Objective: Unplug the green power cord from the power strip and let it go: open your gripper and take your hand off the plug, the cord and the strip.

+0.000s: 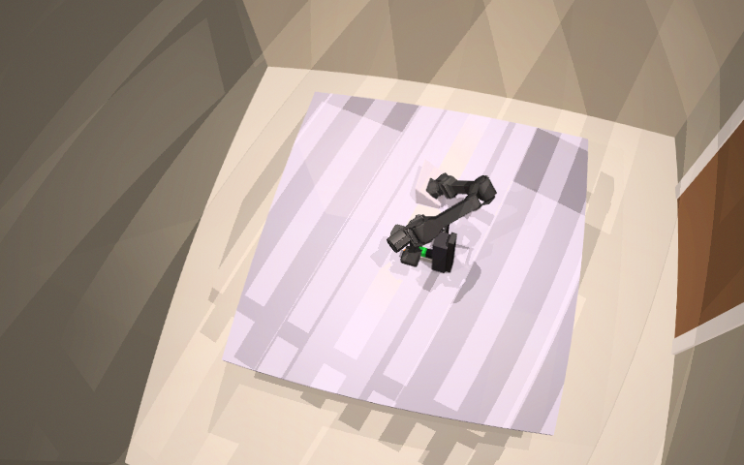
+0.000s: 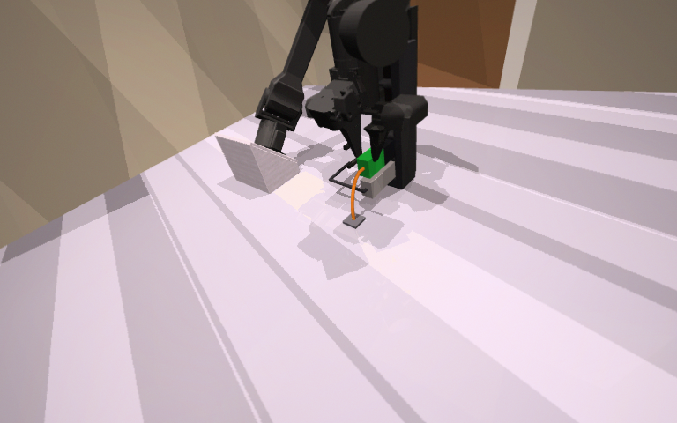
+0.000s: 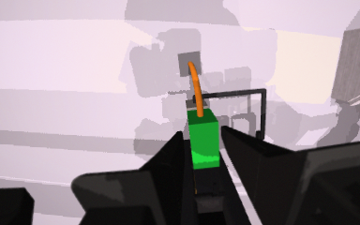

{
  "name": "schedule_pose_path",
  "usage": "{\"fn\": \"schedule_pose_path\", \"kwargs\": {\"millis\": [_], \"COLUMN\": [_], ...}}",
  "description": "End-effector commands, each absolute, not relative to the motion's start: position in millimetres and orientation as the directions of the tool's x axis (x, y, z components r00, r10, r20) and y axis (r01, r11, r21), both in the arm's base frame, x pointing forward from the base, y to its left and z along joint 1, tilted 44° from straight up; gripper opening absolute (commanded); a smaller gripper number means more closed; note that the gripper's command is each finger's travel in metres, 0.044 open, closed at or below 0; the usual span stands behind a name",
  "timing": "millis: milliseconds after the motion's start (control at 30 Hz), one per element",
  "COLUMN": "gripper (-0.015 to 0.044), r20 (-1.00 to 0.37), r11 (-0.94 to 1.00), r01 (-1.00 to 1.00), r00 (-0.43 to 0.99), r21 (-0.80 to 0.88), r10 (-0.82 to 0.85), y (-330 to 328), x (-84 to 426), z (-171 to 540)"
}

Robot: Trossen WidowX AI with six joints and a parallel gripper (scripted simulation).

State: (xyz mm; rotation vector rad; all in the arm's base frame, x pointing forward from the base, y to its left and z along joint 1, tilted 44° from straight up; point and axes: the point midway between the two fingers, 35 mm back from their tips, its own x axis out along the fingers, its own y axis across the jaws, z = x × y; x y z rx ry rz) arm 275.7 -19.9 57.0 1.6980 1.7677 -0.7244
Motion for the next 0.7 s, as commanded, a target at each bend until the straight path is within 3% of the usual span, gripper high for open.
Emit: {"fn": "schedule_pose_path", "kwargs": {"millis": [0, 233, 367, 667], "gripper": [0.016, 0.016, 0.0055, 0.0], "r20": [-0.723, -0.723, -0.727, -0.727], "r11": [0.041, 0.041, 0.046, 0.046], "r01": [0.999, 0.999, 0.999, 0.999], "r00": [-0.027, -0.027, -0.026, -0.026], "r21": [0.003, 0.003, 0.007, 0.007], "r10": [0.69, 0.69, 0.686, 0.686], "y": [-13.4, -11.7, -14.1, -14.3], "x": [274.0, 273.9, 275.1, 275.1], "z": [53.3, 51.5, 52.1, 51.9]}}
